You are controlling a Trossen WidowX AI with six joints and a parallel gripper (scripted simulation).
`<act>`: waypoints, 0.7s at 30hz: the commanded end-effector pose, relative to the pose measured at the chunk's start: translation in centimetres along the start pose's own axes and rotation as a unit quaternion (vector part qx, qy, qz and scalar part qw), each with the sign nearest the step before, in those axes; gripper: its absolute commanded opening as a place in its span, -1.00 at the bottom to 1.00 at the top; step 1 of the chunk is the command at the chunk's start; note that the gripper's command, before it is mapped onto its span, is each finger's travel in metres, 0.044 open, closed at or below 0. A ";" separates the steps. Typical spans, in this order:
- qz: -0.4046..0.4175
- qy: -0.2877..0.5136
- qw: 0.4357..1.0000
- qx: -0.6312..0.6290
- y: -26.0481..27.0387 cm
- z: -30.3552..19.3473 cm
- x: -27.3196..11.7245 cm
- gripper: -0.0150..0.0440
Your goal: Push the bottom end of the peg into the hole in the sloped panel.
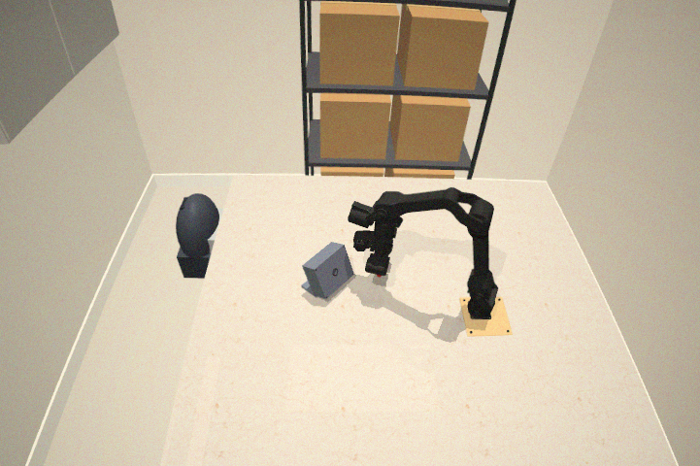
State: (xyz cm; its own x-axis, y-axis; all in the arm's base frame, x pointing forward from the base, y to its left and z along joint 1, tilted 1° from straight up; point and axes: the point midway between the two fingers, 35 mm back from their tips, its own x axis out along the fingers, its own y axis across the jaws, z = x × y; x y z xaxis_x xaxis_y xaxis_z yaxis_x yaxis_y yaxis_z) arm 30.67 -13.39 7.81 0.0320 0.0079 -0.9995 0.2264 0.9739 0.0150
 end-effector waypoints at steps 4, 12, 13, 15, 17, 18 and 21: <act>0.000 -0.002 1.000 0.000 -0.1 0.3 -1.8 -0.49; 0.001 -0.001 1.000 0.001 -0.1 0.3 -4.6 -0.49; 0.001 0.000 1.000 0.001 -0.1 0.3 -5.0 -0.49; 0.001 0.000 1.000 0.002 -0.1 0.3 -5.6 -0.49; 0.001 0.000 1.000 0.002 -0.1 0.3 -6.3 -0.49; 0.001 0.000 1.000 0.002 -0.1 0.3 -6.6 -0.49; 0.002 0.001 1.000 0.002 -0.1 0.1 -7.5 -0.49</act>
State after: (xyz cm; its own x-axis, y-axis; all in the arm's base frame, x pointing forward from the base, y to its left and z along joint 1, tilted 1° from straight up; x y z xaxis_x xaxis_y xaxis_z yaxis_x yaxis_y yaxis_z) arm 30.51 -13.59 13.94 0.0222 0.0121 -0.9997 0.2335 0.9722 0.0170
